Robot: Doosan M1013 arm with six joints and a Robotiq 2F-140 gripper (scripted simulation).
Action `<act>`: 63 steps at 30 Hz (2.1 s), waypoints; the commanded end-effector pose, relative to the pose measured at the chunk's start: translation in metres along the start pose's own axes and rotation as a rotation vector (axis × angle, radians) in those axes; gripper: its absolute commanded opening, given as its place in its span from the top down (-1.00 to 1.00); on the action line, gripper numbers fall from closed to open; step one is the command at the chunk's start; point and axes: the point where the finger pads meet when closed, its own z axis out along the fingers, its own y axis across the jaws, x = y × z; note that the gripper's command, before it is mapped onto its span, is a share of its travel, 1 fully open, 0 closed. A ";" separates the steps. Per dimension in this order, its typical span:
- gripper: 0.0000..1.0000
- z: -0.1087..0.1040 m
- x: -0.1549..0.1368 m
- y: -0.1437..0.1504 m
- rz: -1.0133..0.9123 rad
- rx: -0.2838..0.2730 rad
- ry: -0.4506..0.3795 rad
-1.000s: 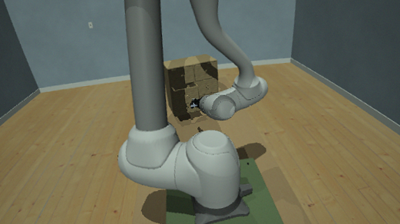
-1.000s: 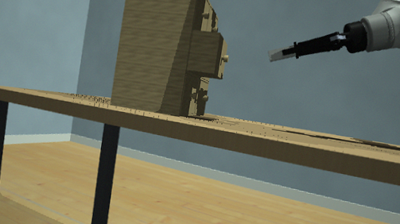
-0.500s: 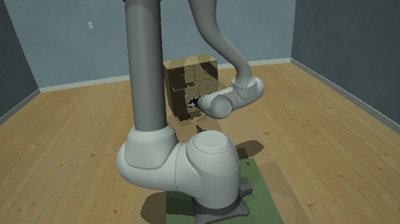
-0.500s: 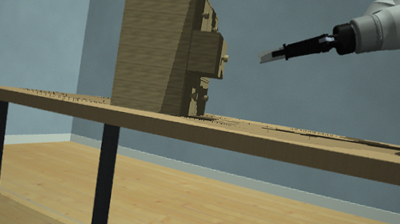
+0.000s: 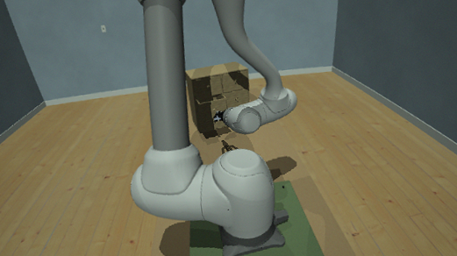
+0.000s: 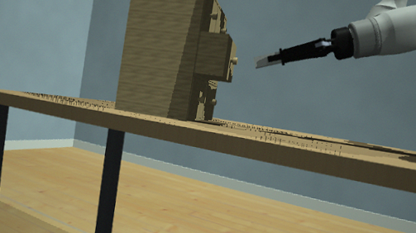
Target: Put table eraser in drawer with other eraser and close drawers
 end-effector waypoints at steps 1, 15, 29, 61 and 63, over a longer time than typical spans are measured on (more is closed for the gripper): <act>1.00 0.003 0.000 0.000 0.000 0.000 0.000; 1.00 0.004 0.000 0.000 0.000 0.000 0.000; 1.00 0.004 0.000 0.000 0.000 0.000 0.000; 1.00 0.019 0.006 0.000 0.000 0.000 0.000; 1.00 0.021 0.007 0.000 0.000 0.000 0.000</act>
